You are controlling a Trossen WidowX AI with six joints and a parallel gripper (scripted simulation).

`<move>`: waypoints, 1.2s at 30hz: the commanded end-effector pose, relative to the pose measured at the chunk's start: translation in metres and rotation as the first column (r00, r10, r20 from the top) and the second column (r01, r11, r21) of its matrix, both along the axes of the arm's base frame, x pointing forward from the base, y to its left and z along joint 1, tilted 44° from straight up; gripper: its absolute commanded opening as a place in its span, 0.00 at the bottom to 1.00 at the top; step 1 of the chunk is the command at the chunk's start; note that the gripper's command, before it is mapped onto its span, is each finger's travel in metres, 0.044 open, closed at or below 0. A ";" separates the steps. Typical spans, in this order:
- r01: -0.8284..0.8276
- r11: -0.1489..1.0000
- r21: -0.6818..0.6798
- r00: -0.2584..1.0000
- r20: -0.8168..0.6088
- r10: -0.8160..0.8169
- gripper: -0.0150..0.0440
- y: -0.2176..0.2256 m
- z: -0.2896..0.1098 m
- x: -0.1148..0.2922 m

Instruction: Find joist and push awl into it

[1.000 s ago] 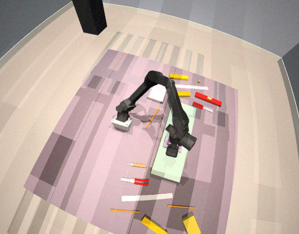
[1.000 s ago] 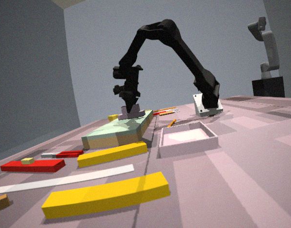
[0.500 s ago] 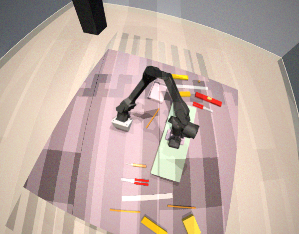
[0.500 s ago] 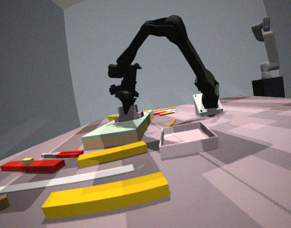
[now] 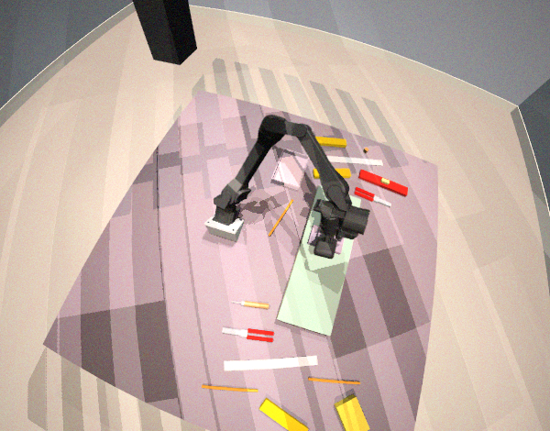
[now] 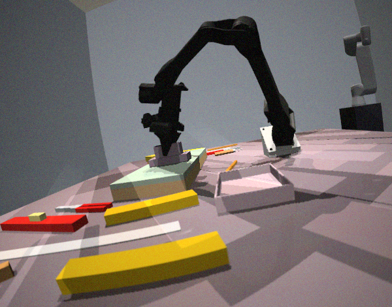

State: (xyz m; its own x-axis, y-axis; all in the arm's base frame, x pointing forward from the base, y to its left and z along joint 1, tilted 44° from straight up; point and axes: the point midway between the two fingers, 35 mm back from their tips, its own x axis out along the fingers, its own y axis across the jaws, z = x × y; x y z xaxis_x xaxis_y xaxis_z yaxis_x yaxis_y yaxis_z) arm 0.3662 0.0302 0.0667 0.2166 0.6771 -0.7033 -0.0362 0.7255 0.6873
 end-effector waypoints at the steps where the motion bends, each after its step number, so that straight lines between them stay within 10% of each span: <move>1: -0.007 1.000 0.009 1.000 0.006 0.007 0.25 0.013 0.012 -0.002; 36: -0.008 1.000 0.014 1.000 0.007 0.007 0.25 0.096 0.093 -0.006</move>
